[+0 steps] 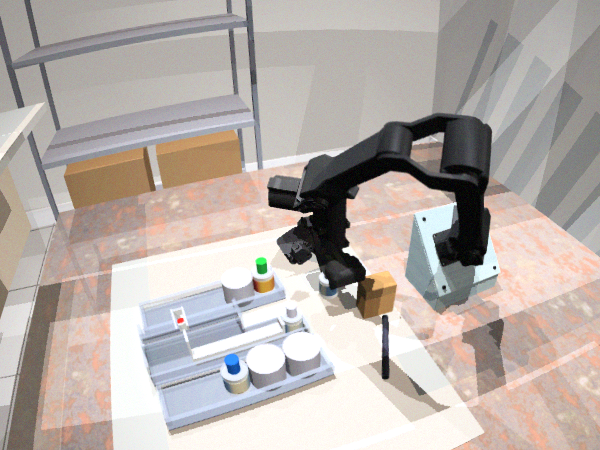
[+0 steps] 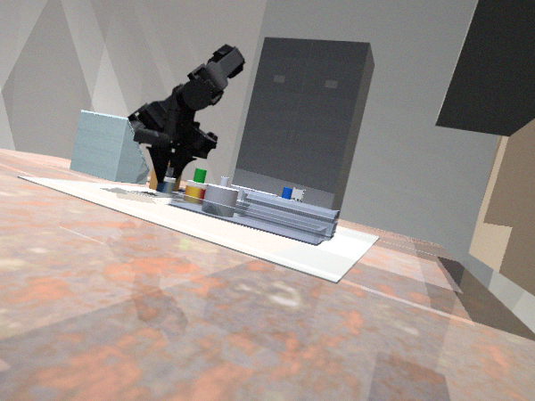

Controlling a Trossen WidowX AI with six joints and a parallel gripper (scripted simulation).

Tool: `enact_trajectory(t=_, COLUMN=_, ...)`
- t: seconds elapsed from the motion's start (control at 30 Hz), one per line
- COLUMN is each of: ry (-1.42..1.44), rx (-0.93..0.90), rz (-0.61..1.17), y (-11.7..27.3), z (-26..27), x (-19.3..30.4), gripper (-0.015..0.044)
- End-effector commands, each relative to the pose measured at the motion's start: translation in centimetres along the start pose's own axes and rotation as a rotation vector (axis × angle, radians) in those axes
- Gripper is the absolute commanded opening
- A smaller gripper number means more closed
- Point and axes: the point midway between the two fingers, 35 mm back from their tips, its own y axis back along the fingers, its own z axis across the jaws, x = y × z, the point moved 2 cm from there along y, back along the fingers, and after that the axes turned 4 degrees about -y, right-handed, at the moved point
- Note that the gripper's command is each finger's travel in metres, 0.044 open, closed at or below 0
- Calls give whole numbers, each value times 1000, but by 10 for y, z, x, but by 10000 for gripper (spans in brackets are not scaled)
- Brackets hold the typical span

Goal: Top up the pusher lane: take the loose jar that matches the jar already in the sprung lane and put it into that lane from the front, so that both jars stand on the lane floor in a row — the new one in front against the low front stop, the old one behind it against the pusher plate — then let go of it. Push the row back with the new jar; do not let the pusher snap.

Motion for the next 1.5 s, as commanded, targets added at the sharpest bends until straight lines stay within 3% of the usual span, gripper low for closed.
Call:
enact_trajectory(t=0.0, ry=-4, rx=-3, rz=-3, y=8, z=-1, x=-2, gripper=6)
enact_trajectory(t=0.53, ry=-4, rx=-1, rz=-2, y=105, z=-7, x=-1, gripper=0)
enact_trajectory(t=1.47, ry=85, rx=-7, rz=-3, y=56, z=74, x=-51, gripper=0)
